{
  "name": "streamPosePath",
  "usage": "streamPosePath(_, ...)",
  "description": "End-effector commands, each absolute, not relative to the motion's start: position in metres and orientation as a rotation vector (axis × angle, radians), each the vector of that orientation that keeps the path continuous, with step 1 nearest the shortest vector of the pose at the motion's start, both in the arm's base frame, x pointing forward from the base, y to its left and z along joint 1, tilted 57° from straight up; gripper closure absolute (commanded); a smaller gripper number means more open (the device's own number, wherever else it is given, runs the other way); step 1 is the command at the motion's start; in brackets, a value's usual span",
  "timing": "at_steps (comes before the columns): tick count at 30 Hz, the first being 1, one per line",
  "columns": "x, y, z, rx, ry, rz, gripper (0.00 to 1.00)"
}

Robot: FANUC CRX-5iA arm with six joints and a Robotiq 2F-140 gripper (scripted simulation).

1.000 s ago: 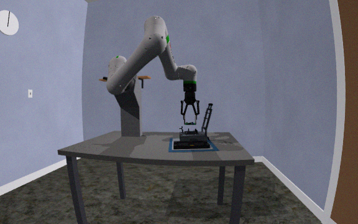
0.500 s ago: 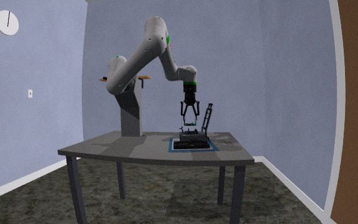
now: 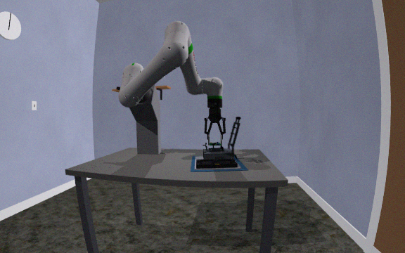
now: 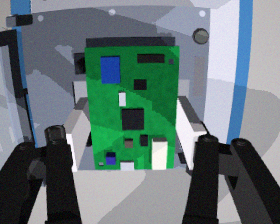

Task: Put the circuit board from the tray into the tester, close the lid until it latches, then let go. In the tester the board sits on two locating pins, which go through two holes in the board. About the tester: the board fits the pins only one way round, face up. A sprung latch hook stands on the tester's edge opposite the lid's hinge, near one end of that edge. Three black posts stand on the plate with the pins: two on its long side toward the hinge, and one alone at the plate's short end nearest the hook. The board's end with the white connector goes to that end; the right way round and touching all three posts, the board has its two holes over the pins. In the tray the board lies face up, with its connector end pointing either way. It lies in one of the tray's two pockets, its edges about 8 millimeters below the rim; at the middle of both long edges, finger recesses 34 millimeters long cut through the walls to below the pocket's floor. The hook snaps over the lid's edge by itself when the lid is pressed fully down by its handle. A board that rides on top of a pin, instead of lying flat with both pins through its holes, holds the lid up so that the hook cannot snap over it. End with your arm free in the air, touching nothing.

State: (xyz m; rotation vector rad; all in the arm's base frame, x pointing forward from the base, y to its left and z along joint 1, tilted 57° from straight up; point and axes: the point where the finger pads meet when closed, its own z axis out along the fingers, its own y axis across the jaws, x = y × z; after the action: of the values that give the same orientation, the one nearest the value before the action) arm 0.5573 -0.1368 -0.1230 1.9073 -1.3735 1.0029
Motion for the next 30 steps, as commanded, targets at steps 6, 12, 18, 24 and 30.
streamPosePath(6, 0.5608, -0.1477, -0.1308, 1.908, -1.374, 1.004, 0.54)
streamPosePath(12, 0.5616, -0.1502, -0.1325, 1.908, -1.374, 1.004, 0.54)
streamPosePath(18, 0.5619, -0.1513, -0.1332, 1.908, -1.374, 1.004, 0.54)
streamPosePath(24, 0.5619, -0.1513, -0.1332, 1.908, -1.374, 1.004, 0.54)
streamPosePath(30, 0.5619, -0.1513, -0.1332, 1.908, -1.374, 1.004, 0.54)
